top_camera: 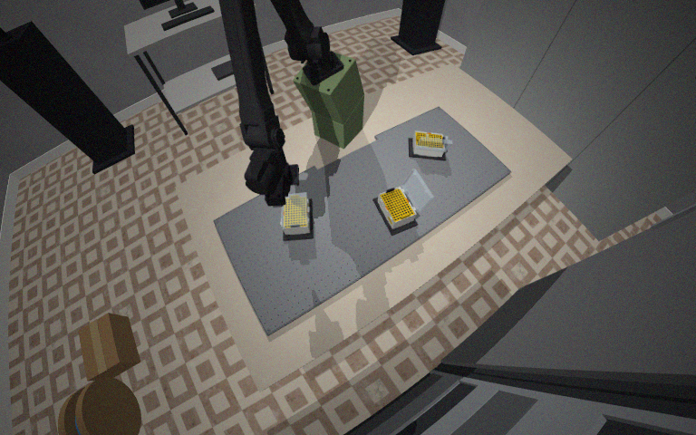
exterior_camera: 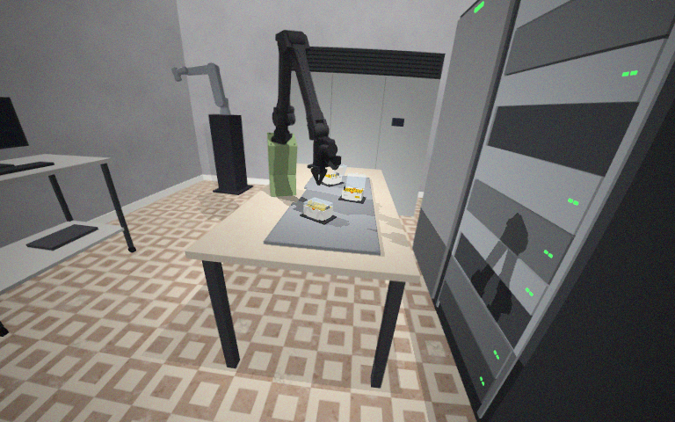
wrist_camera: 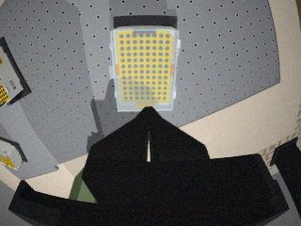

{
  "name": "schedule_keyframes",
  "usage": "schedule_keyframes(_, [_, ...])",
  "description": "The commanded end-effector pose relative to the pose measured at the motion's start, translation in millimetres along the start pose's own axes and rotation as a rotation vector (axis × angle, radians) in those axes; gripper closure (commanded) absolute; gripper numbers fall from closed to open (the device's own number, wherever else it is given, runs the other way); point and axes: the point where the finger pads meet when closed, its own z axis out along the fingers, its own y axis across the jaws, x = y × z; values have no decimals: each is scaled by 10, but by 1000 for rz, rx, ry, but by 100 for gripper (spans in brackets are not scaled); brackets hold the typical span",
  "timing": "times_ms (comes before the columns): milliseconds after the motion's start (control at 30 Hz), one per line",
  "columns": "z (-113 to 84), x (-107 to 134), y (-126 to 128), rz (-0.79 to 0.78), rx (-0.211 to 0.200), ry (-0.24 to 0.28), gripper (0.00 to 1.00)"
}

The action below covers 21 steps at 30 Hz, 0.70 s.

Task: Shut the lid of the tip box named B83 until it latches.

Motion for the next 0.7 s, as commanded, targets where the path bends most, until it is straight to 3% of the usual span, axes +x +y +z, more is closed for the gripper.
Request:
schedule_keyframes(0, [138,27,107,7,-3,5,100])
schedule_keyframes(267, [271,51,123,26,2,8,100])
schedule_keyframes(667, [513,20,398,7,-2,3,100])
